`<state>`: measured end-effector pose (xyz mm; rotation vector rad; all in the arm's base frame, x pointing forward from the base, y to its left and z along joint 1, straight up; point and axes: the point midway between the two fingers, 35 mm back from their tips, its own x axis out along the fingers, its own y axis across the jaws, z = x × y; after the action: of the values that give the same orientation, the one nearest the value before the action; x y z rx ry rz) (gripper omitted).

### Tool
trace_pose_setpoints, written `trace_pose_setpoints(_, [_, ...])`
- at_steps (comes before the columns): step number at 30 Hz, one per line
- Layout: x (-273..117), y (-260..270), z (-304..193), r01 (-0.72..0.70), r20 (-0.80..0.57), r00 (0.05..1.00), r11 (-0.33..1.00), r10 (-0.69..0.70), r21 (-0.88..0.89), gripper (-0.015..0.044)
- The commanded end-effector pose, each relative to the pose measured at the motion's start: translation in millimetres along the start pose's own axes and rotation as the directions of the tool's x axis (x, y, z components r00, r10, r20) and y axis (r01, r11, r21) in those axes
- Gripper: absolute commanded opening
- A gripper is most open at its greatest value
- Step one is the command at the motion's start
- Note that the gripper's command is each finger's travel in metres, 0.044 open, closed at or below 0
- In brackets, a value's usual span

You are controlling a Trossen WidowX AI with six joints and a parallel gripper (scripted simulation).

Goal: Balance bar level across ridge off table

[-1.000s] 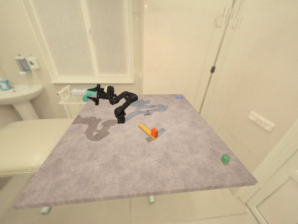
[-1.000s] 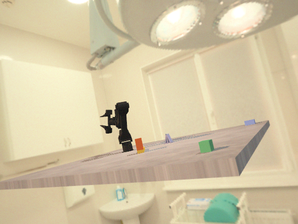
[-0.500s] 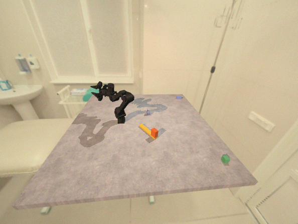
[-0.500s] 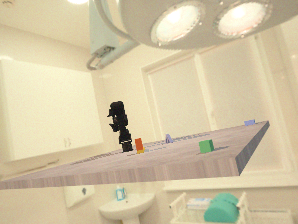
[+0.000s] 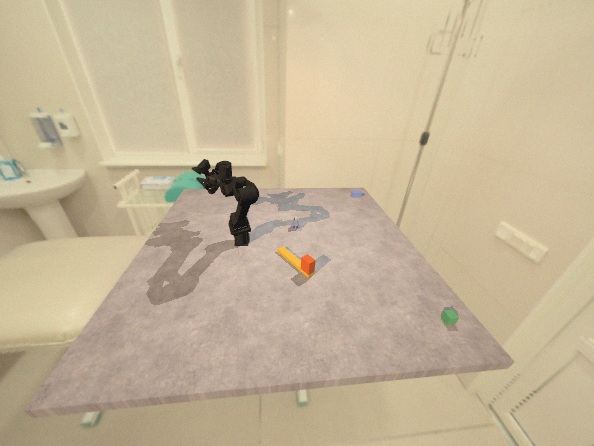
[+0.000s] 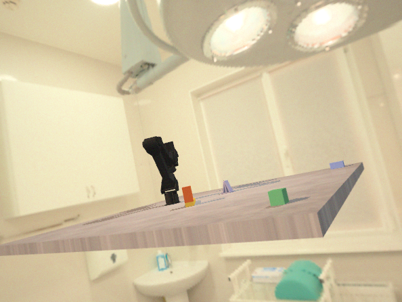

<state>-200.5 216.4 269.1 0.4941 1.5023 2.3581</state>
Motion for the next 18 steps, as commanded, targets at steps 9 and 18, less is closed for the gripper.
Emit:
trace_pose_setpoints(9, [-14,-25,55,0.175,0.177,0.973,0.973,-0.148,-0.149,0.0315])
trace_pose_setpoints(18, [-36,-46,96,0.349,0.303,0.915,0.901,-0.268,-0.256,0.0315])
